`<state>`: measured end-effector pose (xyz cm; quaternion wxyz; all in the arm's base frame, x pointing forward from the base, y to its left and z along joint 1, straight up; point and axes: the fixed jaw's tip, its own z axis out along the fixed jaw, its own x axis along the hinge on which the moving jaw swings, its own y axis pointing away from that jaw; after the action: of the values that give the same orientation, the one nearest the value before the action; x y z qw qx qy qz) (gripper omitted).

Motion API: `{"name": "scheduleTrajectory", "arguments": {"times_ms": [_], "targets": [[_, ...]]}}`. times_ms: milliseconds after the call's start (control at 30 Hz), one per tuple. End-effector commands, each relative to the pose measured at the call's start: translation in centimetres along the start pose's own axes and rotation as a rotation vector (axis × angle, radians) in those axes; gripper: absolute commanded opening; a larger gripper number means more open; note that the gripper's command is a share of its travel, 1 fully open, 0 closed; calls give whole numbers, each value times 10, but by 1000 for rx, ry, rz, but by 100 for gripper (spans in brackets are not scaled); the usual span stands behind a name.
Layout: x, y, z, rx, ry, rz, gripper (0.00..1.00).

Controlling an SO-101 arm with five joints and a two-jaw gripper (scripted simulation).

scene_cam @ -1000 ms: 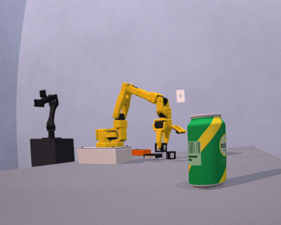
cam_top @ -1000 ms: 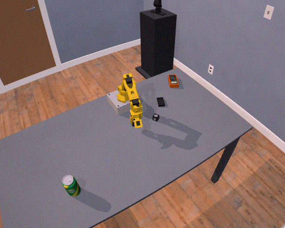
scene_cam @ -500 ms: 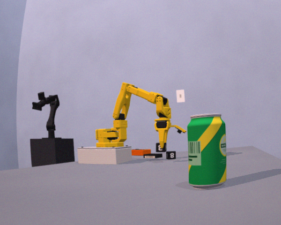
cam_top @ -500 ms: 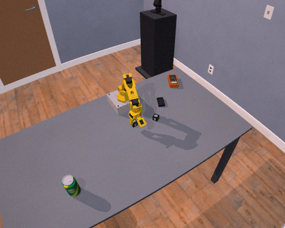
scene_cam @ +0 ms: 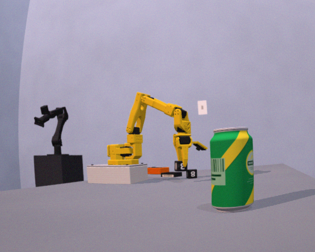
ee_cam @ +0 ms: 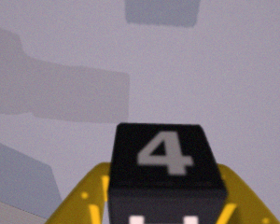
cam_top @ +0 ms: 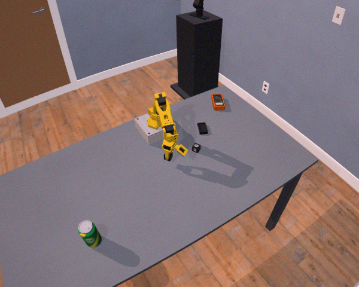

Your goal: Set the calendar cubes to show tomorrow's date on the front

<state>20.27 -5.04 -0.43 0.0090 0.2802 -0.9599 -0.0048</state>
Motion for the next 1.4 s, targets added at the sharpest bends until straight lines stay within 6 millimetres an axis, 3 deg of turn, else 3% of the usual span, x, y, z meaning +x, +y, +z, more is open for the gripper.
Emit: {"name": "scheduleTrajectory", "arguments": {"times_ms": [0, 567, 1367], "targets": [[3, -2, -2, 23, -19, -161, 0], [9, -3, 0, 27, -14, -599, 0], [13, -2, -3, 37, -16, -717, 0]]}}
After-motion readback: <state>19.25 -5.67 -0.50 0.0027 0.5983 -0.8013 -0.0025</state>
